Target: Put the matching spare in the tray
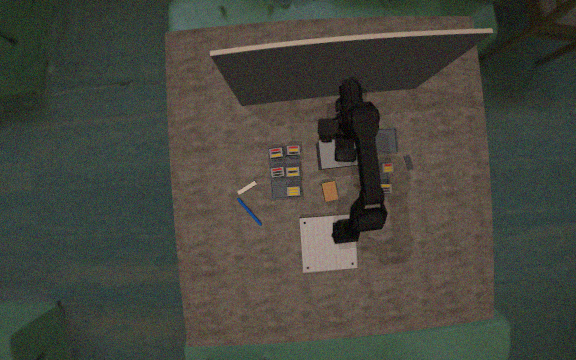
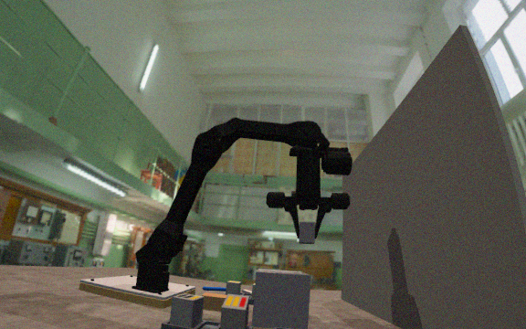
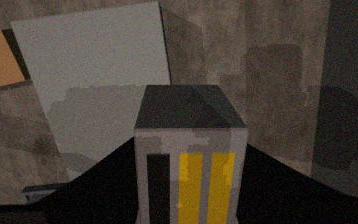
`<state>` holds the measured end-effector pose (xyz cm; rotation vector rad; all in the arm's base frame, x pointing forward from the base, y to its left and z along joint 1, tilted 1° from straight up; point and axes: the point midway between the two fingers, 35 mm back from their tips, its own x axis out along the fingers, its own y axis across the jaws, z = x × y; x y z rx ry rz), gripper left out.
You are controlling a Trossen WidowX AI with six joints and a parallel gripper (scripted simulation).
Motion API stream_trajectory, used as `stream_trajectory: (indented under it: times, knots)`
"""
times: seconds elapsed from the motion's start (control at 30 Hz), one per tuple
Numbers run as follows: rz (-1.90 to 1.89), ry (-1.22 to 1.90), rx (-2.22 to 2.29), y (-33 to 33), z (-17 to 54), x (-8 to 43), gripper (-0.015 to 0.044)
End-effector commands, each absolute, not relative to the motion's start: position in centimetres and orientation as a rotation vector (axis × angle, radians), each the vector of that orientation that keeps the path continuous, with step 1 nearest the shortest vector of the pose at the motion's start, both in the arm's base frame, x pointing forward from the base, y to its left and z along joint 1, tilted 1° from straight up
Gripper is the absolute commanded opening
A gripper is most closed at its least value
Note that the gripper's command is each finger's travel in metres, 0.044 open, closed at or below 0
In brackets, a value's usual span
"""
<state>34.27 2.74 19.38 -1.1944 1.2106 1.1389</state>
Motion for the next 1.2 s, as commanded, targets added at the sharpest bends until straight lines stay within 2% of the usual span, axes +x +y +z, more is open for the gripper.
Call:
stream_trajectory:
  times: [0.0,0.4,0.87,1.17]
  knots:
    - [1.142,1.212,-1.208,0.3,19.5,34.9,0.0]
    - [1.12,1.222,-1.229,-7.4,19.5,35.7,0.0]
    - [1.161,1.22,-1.242,-16.2,19.4,34.3,0.0]
    - [1.163,1.22,-1.243,-16.7,19.2,34.2,0.0]
